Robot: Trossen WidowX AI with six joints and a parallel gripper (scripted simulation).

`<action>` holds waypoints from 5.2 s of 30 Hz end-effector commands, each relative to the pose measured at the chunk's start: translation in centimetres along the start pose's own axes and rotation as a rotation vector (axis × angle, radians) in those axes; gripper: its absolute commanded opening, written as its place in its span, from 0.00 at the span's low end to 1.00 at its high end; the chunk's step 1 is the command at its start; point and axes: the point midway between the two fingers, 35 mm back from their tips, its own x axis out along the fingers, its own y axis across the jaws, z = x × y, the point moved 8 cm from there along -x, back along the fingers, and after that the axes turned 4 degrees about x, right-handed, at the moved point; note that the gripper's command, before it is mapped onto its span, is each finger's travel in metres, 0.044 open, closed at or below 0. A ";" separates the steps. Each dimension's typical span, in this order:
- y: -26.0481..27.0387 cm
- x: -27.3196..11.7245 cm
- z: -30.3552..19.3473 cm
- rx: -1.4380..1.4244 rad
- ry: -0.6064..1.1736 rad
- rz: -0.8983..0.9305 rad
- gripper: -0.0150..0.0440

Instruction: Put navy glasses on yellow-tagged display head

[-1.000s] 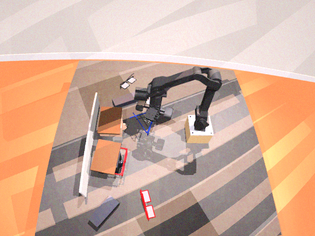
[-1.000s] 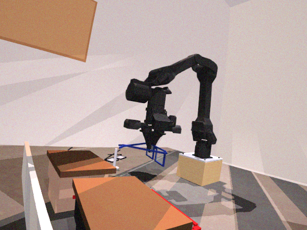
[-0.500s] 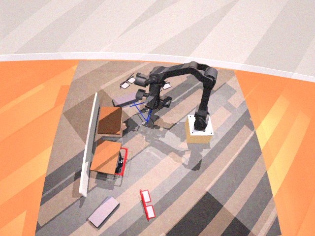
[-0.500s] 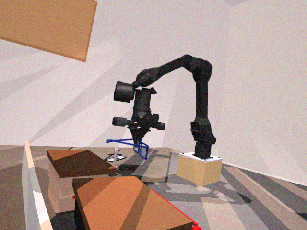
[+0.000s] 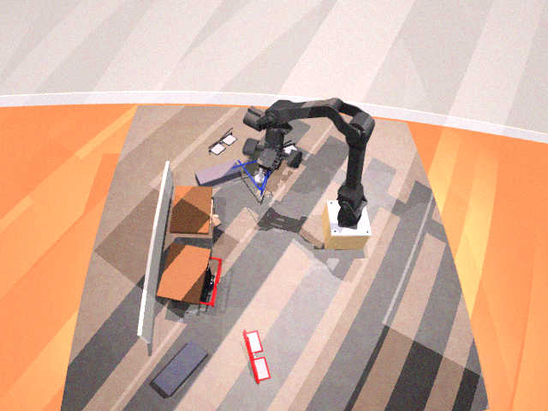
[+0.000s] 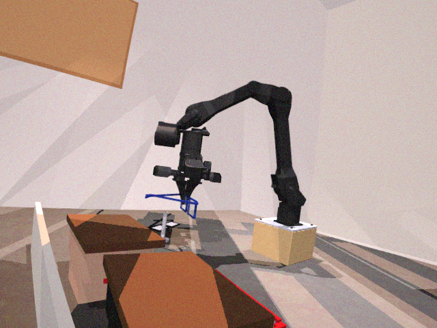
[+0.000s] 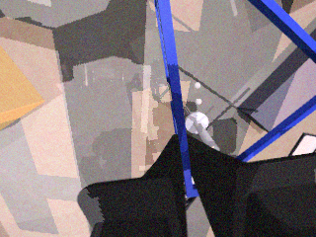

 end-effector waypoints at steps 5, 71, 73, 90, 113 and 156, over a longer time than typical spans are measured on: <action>0.1 -0.2 -4.2 -0.002 0.000 -0.009 0.25; 2.2 5.9 -4.1 -0.002 0.000 -0.008 0.25; 2.2 5.9 -4.0 -0.002 0.000 -0.008 0.25; 2.8 6.0 -2.9 -0.002 -0.001 -0.007 0.25; 3.2 6.0 -1.6 -0.002 -0.002 -0.007 0.25; 3.0 -0.1 -3.3 0.044 0.000 -0.007 0.25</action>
